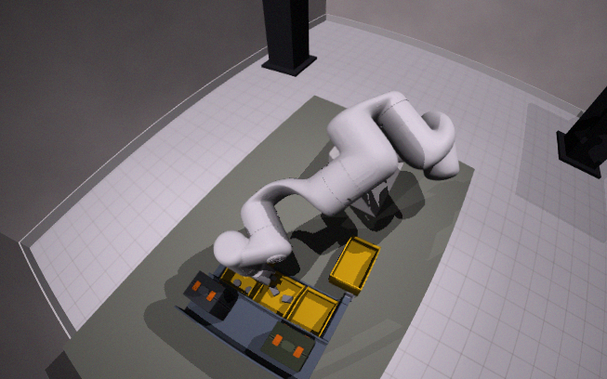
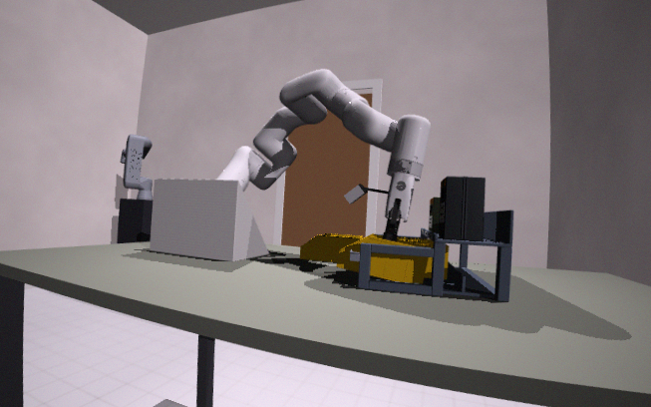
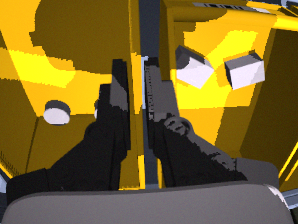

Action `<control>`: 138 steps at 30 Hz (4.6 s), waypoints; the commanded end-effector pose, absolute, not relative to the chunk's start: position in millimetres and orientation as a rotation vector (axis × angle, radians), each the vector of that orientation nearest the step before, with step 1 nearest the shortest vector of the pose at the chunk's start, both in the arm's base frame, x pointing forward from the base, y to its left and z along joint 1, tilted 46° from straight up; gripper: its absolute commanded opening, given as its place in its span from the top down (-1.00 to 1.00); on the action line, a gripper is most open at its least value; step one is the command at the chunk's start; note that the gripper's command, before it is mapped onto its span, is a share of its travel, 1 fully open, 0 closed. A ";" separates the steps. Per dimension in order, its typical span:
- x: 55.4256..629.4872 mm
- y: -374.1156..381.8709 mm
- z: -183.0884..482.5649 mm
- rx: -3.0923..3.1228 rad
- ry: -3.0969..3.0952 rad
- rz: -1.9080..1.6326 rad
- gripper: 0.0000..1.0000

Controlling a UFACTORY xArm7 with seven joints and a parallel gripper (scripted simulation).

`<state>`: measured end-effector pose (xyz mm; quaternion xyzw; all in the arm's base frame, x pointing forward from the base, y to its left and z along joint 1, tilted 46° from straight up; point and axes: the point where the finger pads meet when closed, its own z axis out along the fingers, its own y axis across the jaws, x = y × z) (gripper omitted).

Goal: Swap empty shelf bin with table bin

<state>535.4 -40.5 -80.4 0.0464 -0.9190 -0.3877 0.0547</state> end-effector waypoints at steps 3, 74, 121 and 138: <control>536.6 -43.1 -79.4 0.138 -2.796 -1.175 0.81; 535.0 -91.2 -33.0 0.138 -2.796 -1.175 0.81; 534.2 -115.1 -10.0 0.138 -2.796 -1.175 0.81; 534.2 -115.1 -10.0 0.138 -2.796 -1.175 1.00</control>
